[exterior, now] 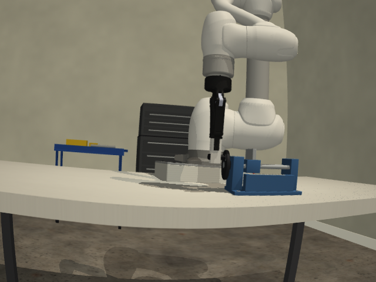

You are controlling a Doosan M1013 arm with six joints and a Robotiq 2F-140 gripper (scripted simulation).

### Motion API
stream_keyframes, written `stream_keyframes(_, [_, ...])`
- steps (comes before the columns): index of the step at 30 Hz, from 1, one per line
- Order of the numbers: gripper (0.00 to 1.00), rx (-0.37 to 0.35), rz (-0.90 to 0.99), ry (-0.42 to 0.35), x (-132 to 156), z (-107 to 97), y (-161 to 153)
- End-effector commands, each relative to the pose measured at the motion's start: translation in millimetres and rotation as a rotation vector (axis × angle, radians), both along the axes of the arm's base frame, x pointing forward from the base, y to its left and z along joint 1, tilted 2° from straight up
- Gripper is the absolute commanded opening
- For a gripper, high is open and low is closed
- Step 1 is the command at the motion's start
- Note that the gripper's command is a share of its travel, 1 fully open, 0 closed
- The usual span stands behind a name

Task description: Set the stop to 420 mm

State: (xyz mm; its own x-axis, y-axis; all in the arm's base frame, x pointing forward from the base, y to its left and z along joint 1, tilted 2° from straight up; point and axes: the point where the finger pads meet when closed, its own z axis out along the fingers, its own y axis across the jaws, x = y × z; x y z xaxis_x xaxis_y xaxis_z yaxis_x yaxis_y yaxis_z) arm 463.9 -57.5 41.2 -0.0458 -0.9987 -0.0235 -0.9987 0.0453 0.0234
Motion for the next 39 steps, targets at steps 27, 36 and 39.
stream_keyframes(27, [0.04,0.0,-0.001,0.003,-3.0,2.0,-0.5])
stream_keyframes(36, [0.33,0.0,-0.001,0.003,-3.0,2.0,-0.5])
stream_keyframes(39, [0.33,0.0,-0.001,0.003,-3.0,2.0,-0.5])
